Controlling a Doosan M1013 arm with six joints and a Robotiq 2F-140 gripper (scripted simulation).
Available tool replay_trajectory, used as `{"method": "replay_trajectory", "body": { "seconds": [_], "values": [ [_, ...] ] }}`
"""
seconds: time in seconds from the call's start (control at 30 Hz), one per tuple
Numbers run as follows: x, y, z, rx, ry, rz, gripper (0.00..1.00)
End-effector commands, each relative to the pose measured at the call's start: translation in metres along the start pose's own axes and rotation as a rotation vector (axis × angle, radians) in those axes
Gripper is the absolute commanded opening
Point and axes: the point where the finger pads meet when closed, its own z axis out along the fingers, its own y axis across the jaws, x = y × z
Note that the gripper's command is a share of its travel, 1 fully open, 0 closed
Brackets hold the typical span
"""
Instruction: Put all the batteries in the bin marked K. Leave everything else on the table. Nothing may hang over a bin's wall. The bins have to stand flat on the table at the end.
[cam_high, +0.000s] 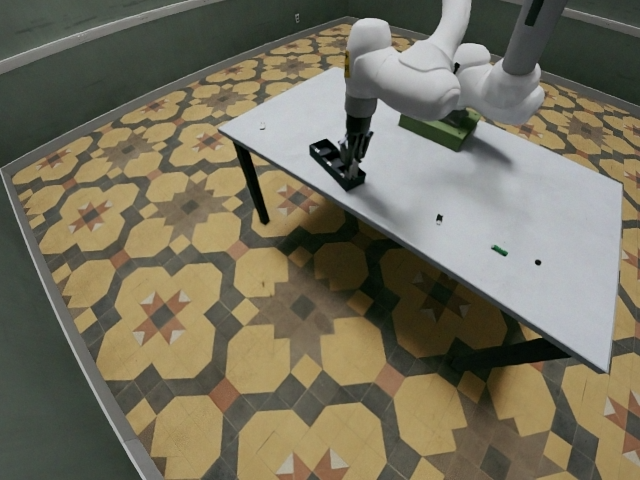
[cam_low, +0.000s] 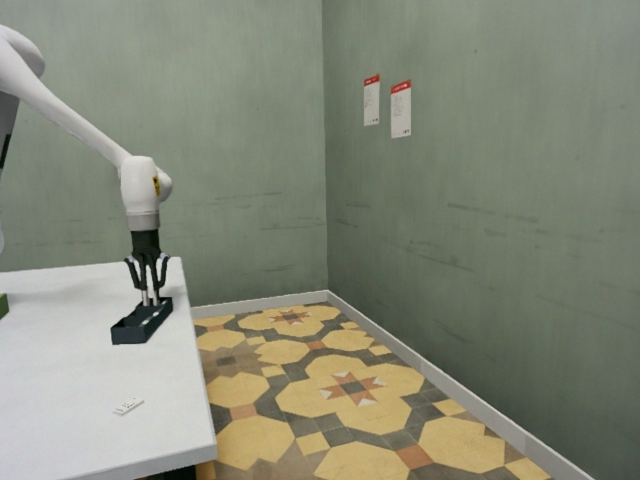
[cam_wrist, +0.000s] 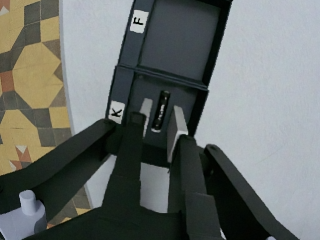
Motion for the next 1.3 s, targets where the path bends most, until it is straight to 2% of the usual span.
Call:
{"method": "replay_trajectory", "body": {
  "seconds": [0.0, 0.77, 0.9, 1.13, 1.27],
  "values": [
    [0.000, 0.000, -0.001, 0.001, 0.000, 0.000, 0.23],
    [0.000, 0.000, -0.027, 0.001, 0.000, 0.000, 0.23],
    [0.000, 0.000, -0.047, 0.001, 0.000, 0.000, 0.23],
    [0.000, 0.000, -0.052, 0.001, 0.000, 0.000, 0.23],
    [-0.031, 0.012, -0.052, 0.001, 0.000, -0.200, 0.26]
  ]
}}
